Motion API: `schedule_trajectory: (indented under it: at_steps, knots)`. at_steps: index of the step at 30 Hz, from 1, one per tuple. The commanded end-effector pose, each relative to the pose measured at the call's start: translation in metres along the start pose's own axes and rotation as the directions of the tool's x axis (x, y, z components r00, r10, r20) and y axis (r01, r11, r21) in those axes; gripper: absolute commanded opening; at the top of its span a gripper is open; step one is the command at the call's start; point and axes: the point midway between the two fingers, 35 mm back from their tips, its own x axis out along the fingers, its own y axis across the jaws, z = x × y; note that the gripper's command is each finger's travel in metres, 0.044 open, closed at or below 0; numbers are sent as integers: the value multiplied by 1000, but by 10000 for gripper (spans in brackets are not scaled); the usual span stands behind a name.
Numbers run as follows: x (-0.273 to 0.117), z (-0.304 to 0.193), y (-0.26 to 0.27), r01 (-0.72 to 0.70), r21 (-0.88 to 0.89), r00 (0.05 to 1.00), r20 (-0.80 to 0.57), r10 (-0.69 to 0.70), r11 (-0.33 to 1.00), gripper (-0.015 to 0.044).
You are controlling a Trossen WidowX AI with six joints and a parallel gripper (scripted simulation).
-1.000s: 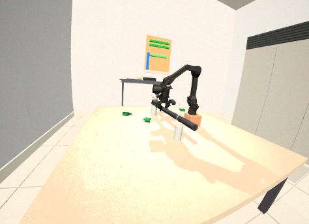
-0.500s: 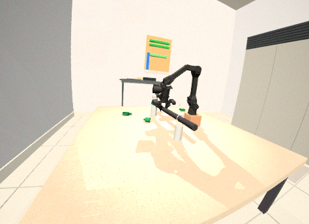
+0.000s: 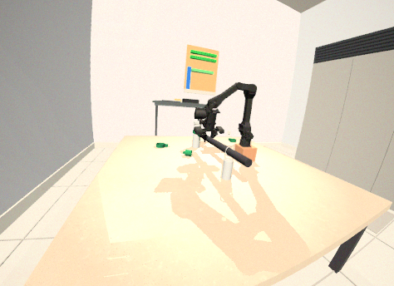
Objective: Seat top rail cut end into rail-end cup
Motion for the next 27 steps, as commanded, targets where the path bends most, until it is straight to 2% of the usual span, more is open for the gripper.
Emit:
schedule_trajectory:
  at_steps: [1, 27]
  knots:
    - [0, 0, 0, 0, 0, 1000, 0, 0, 1000, 0]
    - [3, 11, 1, 0, 0, 1000, 1, 0, 1000, 0]
